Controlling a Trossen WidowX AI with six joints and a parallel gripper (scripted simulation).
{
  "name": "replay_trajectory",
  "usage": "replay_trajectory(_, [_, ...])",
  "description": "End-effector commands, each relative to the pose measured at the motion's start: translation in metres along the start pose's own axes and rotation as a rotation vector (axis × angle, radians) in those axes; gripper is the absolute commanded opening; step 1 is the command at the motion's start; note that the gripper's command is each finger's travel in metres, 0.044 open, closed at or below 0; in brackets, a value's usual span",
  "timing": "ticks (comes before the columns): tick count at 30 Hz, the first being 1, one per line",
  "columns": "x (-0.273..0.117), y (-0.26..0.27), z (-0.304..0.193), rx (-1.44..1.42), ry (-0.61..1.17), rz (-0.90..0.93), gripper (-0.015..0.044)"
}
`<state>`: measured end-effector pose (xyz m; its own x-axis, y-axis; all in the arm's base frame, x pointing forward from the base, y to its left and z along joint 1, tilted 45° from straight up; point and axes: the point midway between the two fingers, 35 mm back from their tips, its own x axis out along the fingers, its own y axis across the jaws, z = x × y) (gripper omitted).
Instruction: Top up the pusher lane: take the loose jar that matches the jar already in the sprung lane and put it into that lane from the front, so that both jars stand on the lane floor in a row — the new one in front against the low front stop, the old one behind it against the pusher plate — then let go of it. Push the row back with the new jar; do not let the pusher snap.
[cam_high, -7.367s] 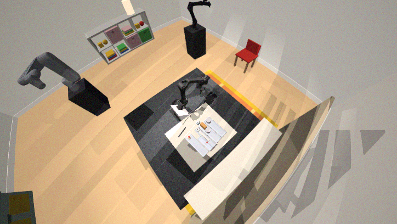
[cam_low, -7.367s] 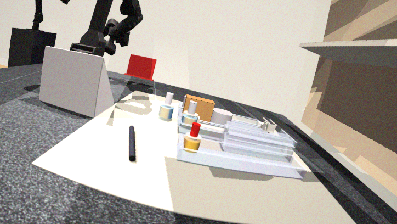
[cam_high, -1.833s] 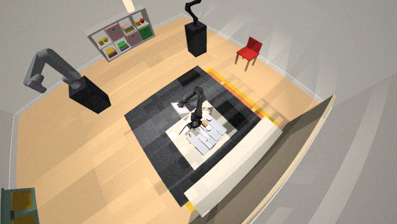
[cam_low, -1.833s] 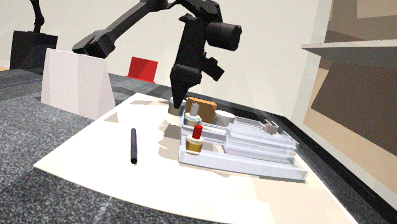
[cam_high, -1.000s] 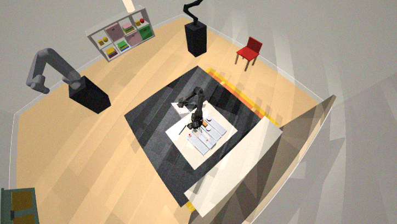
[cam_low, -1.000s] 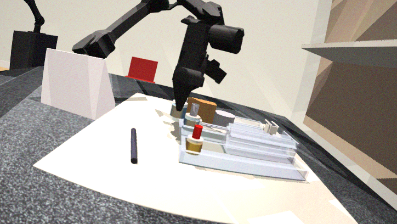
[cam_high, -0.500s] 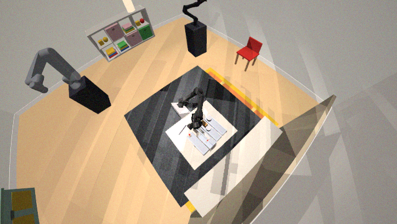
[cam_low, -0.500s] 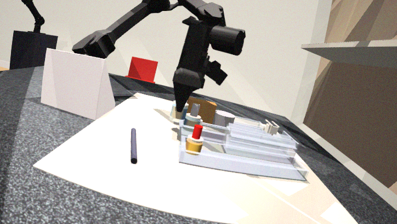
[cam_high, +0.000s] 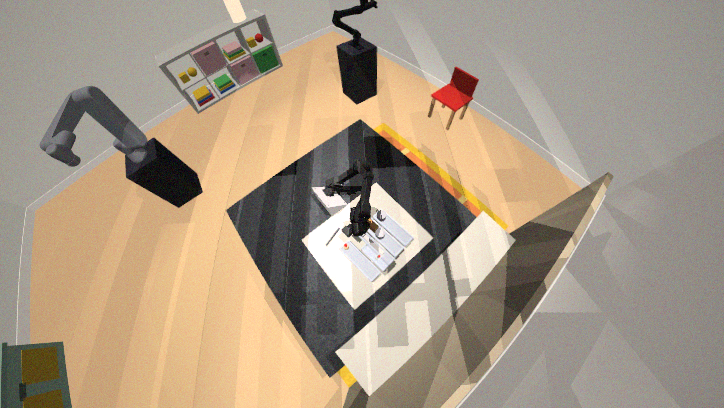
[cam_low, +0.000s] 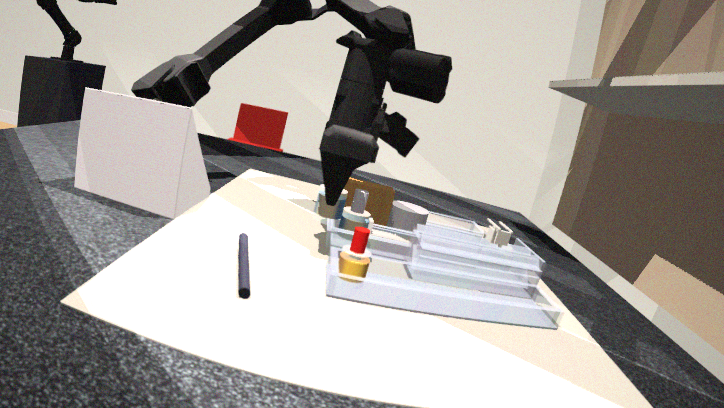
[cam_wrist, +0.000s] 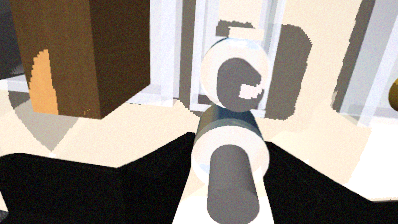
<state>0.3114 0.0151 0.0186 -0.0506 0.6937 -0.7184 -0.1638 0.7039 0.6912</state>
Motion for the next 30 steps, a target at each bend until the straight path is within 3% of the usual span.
replay_trajectory(1, [-0.001,0.001,0.007,-0.008,-0.016,0.003,0.0])
replay_trajectory(30, [-0.001,0.001,0.018,-0.008,-0.016,0.003,0.0])
